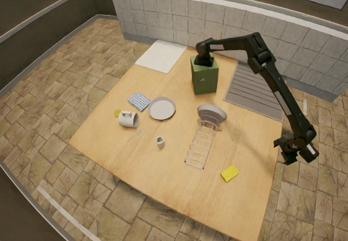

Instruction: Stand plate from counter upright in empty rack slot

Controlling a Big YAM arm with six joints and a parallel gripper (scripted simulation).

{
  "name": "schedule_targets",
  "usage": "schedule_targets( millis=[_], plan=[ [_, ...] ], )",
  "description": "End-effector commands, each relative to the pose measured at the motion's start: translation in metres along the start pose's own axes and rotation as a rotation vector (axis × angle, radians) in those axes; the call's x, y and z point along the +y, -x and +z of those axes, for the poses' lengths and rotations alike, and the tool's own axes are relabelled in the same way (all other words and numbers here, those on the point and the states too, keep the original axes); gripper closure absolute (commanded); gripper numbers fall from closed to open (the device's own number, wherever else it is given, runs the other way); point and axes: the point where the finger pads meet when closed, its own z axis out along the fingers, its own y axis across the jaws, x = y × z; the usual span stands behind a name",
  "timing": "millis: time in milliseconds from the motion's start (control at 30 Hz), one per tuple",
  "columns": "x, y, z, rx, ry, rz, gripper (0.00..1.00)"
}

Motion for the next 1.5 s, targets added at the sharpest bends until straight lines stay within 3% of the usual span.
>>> schedule_targets(
  millis=[0, 533, 567, 867, 1033, 1100, 1133, 1467],
  plan=[
    [-0.004, 0.001, -0.009, -0.004, -0.015, 0.0, 0.0],
    [-0.004, 0.001, -0.009, -0.004, -0.015, 0.0, 0.0],
    [-0.014, 0.003, -0.017, -0.011, -0.038, 0.002, 0.0],
    [-0.023, -0.022, -0.043, -0.029, -0.086, 0.086, 0.0],
    [-0.039, -0.057, -0.08, -0.057, -0.165, 0.208, 0.0],
    [-0.039, -0.057, -0.08, -0.057, -0.165, 0.208, 0.0],
    [-0.043, -0.067, -0.09, -0.065, -0.187, 0.242, 0.0],
    [-0.059, -0.19, -0.208, -0.194, -0.486, 0.688, 0.0]
  ],
)
